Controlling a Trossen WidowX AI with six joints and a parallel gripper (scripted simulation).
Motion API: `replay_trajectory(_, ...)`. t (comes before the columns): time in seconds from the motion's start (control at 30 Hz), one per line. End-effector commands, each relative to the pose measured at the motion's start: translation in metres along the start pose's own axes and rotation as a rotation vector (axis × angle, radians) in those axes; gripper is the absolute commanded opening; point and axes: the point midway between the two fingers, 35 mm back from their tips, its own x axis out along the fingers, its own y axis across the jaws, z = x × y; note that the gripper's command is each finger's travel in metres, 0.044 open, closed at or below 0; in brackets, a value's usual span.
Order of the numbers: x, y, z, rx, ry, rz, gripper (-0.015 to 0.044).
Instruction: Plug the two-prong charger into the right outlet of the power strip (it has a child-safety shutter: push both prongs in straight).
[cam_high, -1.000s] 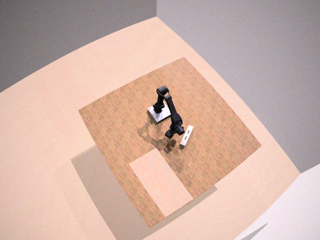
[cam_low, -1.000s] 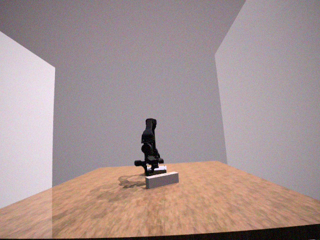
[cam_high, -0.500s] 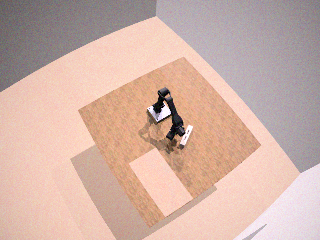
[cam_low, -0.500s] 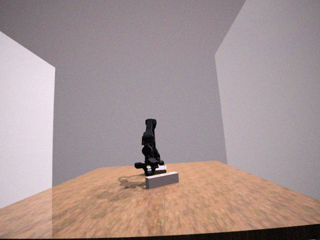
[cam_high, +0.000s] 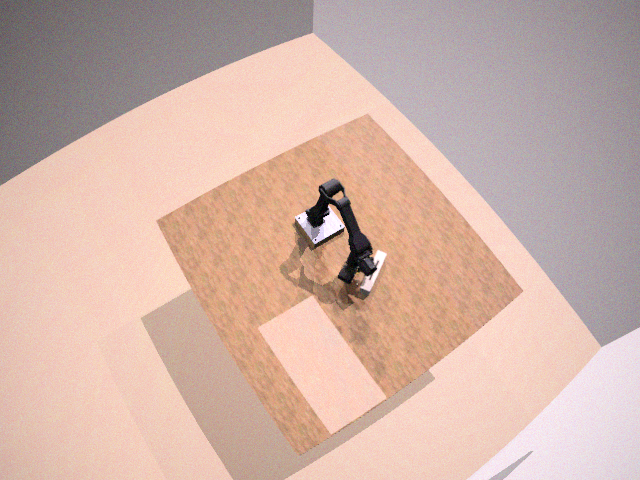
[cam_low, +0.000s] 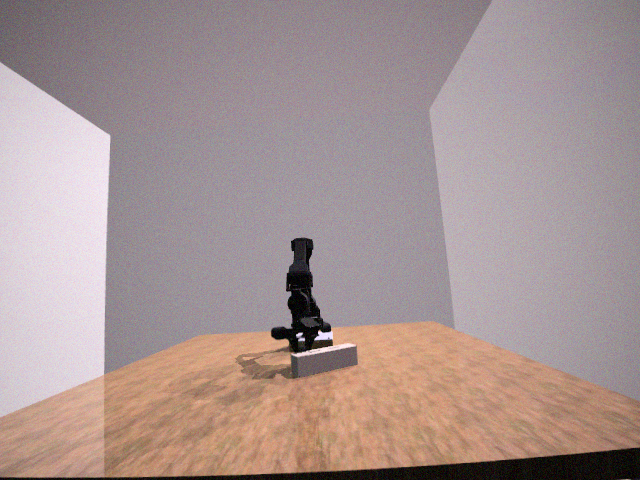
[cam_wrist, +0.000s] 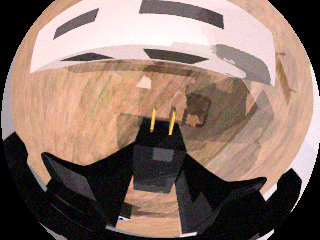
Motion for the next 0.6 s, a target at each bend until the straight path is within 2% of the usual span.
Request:
replay_trajectory(0.0, 0.0, -0.001, 0.008, -0.016, -0.005, -0.006, 0.0)
replay_trajectory(0.57, 0.003, -0.002, 0.025, -0.045, -0.007, -0.008, 0.0)
